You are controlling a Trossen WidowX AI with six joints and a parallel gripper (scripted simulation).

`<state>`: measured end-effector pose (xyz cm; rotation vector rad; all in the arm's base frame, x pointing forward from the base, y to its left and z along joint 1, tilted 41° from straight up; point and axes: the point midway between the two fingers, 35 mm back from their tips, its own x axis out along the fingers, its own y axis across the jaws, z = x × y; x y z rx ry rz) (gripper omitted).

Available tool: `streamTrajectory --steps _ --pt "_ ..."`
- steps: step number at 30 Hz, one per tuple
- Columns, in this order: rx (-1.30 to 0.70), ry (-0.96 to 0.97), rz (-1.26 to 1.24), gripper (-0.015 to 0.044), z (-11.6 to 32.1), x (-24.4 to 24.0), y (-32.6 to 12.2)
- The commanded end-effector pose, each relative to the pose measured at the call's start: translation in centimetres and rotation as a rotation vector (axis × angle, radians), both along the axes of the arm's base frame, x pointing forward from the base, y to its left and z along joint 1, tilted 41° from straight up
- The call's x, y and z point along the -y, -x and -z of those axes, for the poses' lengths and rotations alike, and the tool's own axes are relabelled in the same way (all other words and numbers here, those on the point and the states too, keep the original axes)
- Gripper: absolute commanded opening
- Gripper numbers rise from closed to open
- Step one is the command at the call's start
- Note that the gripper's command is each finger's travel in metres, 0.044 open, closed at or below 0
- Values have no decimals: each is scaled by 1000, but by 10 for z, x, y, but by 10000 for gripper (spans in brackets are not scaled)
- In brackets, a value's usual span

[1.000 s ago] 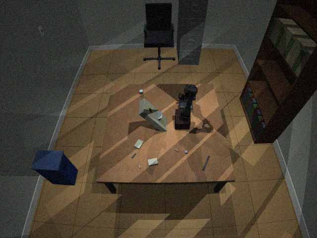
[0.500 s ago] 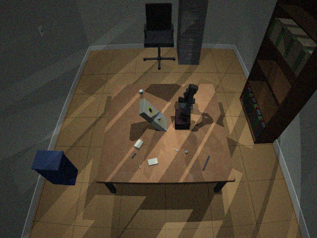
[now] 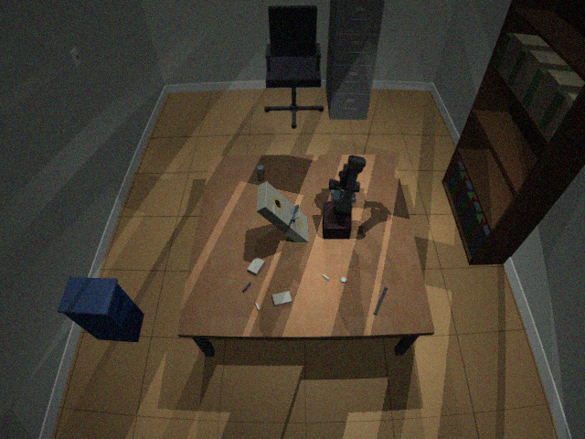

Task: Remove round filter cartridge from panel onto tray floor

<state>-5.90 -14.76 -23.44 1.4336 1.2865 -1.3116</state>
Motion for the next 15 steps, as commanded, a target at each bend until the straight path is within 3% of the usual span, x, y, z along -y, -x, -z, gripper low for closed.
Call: streamTrajectory --steps 1,4,9,15 --pt "0 1 1 368 0 0 0" --pt "0 1 1 440 0 0 0" --pt "0 1 0 440 -5 6 1" --pt "1 2 0 440 -52 45 3"
